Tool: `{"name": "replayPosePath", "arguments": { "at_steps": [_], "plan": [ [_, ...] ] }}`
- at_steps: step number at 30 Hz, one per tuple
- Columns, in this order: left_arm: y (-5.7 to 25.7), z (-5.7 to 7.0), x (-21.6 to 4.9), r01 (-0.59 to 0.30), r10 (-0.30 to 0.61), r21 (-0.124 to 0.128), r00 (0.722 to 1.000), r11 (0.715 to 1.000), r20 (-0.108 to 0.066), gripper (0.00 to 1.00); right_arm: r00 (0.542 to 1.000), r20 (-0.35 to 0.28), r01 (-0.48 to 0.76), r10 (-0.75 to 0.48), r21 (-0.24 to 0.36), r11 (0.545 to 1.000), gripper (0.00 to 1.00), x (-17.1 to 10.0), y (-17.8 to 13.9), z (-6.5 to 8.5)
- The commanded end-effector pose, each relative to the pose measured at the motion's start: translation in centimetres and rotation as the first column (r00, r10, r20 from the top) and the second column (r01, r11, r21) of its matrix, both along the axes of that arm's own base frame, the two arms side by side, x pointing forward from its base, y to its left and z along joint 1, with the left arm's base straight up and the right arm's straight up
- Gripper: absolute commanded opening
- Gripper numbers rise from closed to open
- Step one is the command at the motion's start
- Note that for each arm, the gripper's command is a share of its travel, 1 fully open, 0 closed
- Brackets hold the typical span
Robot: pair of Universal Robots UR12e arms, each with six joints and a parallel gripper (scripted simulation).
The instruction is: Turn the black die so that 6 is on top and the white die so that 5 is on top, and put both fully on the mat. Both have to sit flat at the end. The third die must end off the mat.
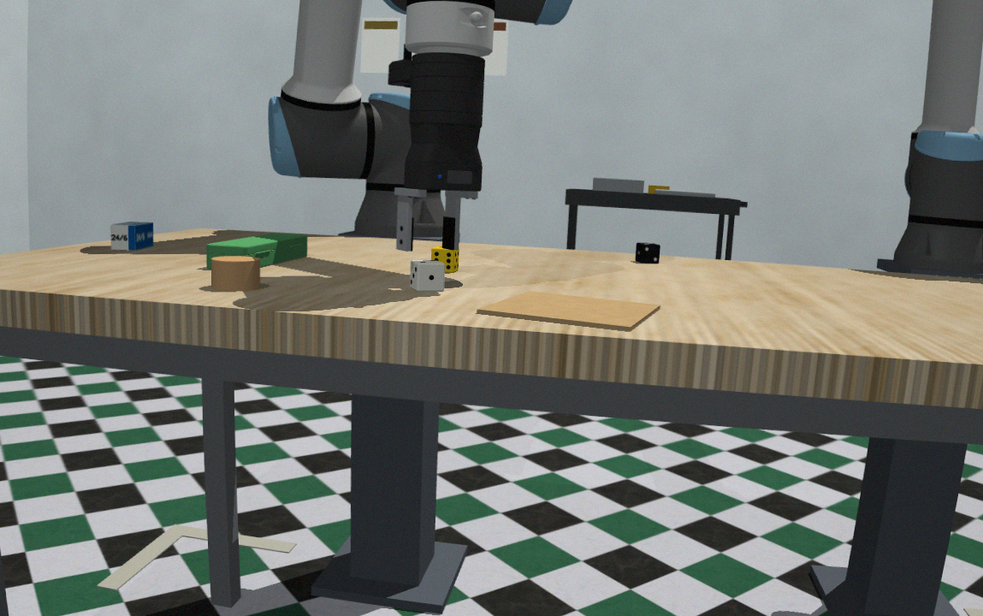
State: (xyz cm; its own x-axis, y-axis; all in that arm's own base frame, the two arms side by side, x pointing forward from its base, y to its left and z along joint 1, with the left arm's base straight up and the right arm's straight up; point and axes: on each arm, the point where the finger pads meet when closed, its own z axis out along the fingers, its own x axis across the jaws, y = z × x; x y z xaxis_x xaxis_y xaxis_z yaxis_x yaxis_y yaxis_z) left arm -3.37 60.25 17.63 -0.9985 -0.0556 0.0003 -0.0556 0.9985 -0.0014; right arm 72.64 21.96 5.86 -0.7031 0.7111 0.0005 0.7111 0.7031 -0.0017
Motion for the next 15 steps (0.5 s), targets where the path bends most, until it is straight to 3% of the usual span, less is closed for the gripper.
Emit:
{"name": "replayPosePath", "arguments": {
  "at_steps": [1, 15],
  "plan": [
    [0.1, 0.1, 0.0, 0.000, 0.000, 0.001, 1.000, 1.000, 0.000, 1.00, 1.000, 0.002, 0.000, 0.000, 0.001, 1.000, 1.00, 0.0, 0.1, 0.1],
    [0.1, 0.1, 0.0, 0.000, 0.000, 0.001, 1.000, 1.000, 0.000, 1.00, 1.000, 0.002, 0.000, 0.000, 0.001, 1.000, 1.00, -2.0, 1.2, 0.1]
  ]
}}
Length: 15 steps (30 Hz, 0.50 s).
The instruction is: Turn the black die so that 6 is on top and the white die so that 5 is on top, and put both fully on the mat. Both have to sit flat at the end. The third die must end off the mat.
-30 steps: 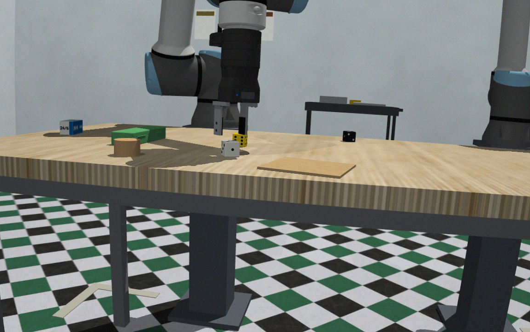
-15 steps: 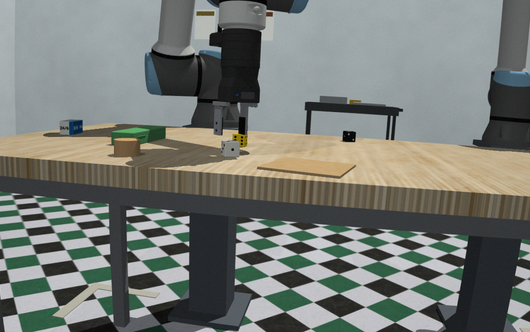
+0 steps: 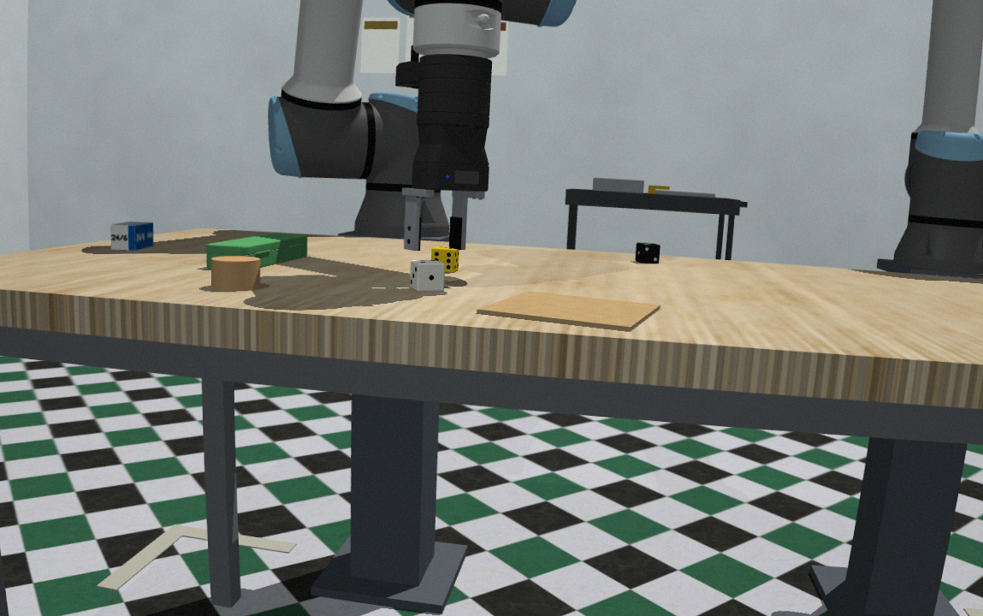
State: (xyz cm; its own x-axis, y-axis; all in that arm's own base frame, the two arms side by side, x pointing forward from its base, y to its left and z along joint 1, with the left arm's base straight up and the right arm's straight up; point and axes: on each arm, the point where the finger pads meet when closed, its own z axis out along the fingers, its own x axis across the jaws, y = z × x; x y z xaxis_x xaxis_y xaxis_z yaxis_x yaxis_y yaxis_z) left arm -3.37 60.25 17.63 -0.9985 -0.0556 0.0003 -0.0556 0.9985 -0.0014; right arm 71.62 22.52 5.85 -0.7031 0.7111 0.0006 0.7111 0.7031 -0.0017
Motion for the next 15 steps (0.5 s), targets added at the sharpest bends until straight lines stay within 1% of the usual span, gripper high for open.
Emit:
{"name": "replayPosePath", "arguments": {
  "at_steps": [1, 9, 11, 15],
  "plan": [
    [0.1, 0.1, 0.0, 0.000, 0.000, 0.001, 1.000, 1.000, 0.000, 1.00, 1.000, 0.002, 0.000, 0.000, 0.001, 1.000, 1.00, -1.3, 0.8, 0.1],
    [0.1, 0.1, 0.0, 0.000, 0.000, 0.001, 1.000, 1.000, 0.000, 1.00, 1.000, 0.002, 0.000, 0.000, 0.001, 1.000, 1.00, -5.1, 2.9, 0.1],
    [0.1, 0.1, 0.0, 0.000, 0.000, 0.001, 1.000, 1.000, 0.000, 1.00, 1.000, 0.002, 0.000, 0.000, 0.001, 1.000, 1.00, -5.1, 2.9, 0.1],
    [0.1, 0.1, 0.0, 0.000, 0.000, 0.001, 1.000, 1.000, 0.000, 1.00, 1.000, 0.002, 0.000, 0.000, 0.001, 1.000, 1.00, -7.7, 4.3, 0.1]
  ]
}}
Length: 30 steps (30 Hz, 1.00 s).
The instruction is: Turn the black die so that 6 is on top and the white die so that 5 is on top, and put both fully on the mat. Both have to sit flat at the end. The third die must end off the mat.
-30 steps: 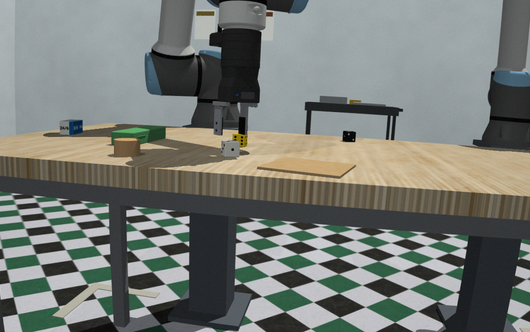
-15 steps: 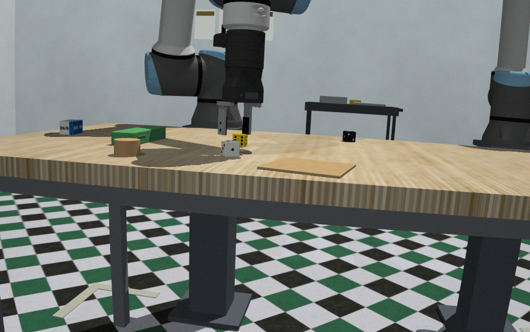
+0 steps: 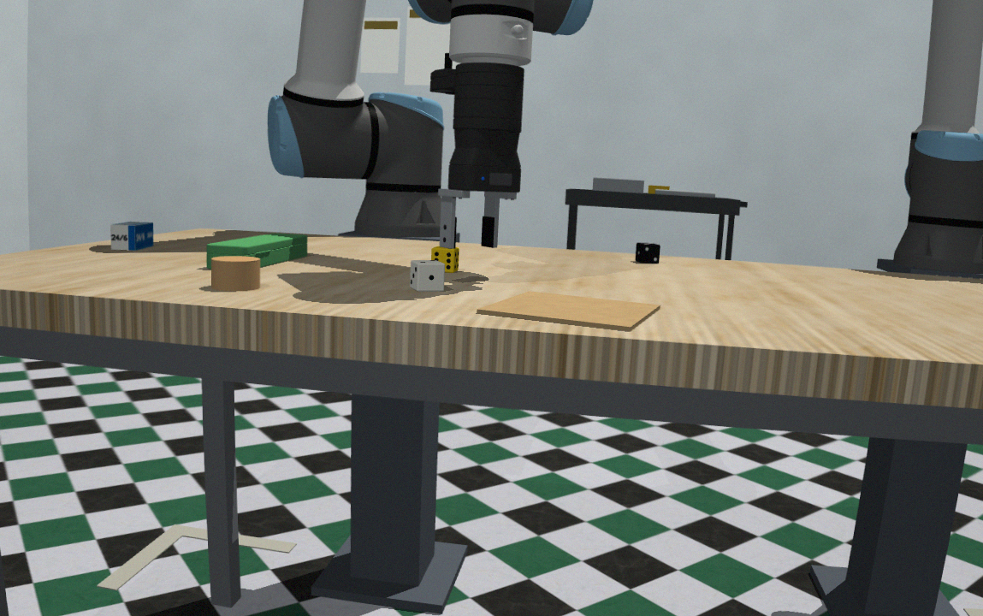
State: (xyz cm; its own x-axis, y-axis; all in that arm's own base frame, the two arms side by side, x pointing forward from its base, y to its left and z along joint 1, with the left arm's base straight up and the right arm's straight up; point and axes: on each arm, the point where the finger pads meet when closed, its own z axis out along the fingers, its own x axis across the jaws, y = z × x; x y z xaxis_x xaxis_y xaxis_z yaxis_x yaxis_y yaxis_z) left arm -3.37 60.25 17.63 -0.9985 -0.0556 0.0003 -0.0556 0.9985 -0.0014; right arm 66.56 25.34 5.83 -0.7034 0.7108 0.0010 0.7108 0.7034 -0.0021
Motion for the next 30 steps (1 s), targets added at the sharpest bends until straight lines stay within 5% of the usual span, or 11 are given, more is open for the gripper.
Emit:
{"name": "replayPosePath", "arguments": {
  "at_steps": [1, 30],
  "plan": [
    [0.1, 0.1, 0.0, 0.000, 0.000, 0.001, 1.000, 1.000, 0.000, 1.00, 1.000, 0.002, 0.000, 0.000, 0.001, 1.000, 1.00, -3.3, 1.9, 0.1],
    [0.1, 0.1, 0.0, 0.000, 0.000, 0.001, 1.000, 1.000, 0.000, 1.00, 1.000, 0.002, 0.000, 0.000, 0.001, 1.000, 1.00, -22.6, 12.6, 0.1]
  ]
}}
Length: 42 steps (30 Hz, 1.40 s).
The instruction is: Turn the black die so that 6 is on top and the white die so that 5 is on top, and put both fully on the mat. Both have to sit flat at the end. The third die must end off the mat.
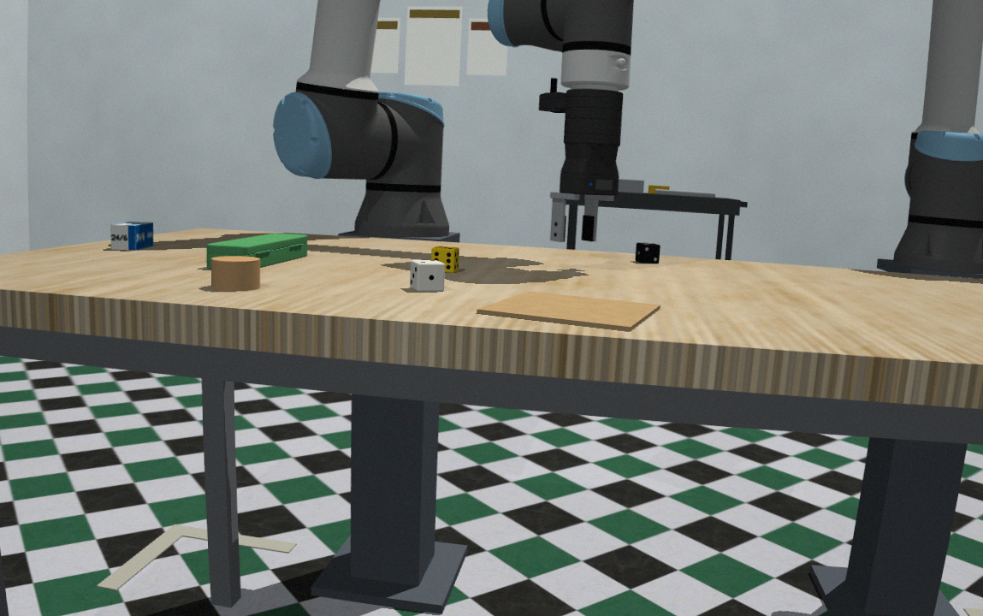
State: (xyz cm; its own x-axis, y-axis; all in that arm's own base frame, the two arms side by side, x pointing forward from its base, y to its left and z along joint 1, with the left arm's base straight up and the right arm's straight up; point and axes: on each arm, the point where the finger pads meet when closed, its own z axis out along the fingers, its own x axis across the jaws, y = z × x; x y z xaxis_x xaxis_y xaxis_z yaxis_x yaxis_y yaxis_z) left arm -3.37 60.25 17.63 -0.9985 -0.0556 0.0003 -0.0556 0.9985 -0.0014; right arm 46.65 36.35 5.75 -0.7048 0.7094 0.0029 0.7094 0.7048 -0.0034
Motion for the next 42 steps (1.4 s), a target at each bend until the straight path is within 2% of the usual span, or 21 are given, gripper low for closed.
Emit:
{"name": "replayPosePath", "arguments": {
  "at_steps": [1, 15, 17, 30, 42],
  "plan": [
    [0.1, 0.1, 0.0, 0.000, 0.000, 0.001, 1.000, 1.000, 0.000, 1.00, 1.000, 0.004, 0.002, -0.002, 0.000, 1.000, 1.00, -3.4, 2.0, 0.2],
    [0.1, 0.1, 0.0, 0.000, 0.000, 0.001, 1.000, 1.000, 0.000, 1.00, 1.000, 0.004, 0.002, -0.002, 0.000, 1.000, 1.00, -12.2, 7.0, 0.2],
    [0.1, 0.1, 0.0, 0.000, 0.000, 0.001, 1.000, 1.000, 0.000, 1.00, 1.000, 0.004, 0.002, -0.002, 0.000, 1.000, 1.00, -12.2, 7.0, 0.2],
    [0.1, 0.1, 0.0, 0.000, 0.000, 0.001, 1.000, 1.000, 0.000, 1.00, 1.000, 0.004, 0.002, -0.002, 0.000, 1.000, 1.00, -17.3, 9.8, 0.2],
    [0.1, 0.1, 0.0, 0.000, 0.000, 0.001, 1.000, 1.000, 0.000, 1.00, 1.000, 0.004, 0.002, -0.002, 0.000, 1.000, 1.00, -18.9, 10.7, 0.2]
  ]
}}
